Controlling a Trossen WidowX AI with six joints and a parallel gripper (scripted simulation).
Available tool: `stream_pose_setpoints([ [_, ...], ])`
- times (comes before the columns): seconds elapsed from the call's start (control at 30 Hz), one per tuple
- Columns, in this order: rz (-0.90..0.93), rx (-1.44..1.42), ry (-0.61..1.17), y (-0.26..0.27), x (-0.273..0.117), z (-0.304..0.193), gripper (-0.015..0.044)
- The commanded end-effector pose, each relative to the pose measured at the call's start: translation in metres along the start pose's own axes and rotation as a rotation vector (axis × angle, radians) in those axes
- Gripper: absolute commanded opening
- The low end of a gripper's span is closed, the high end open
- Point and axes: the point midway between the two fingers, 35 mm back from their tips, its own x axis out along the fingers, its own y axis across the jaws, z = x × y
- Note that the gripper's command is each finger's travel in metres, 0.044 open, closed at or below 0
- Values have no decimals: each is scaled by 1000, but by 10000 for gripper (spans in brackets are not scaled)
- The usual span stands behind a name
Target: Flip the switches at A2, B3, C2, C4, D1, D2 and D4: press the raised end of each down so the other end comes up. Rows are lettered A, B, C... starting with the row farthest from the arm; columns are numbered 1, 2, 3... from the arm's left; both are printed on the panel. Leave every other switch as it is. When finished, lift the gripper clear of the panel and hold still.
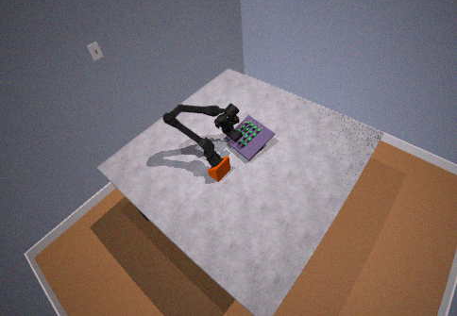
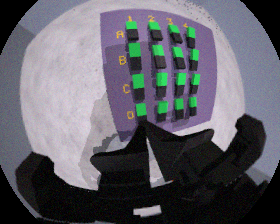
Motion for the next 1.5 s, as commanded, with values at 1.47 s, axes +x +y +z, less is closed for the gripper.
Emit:
stream_pose_setpoints([
  [1.47, 2, 4, -1, 0, 6, 0, 0],
])
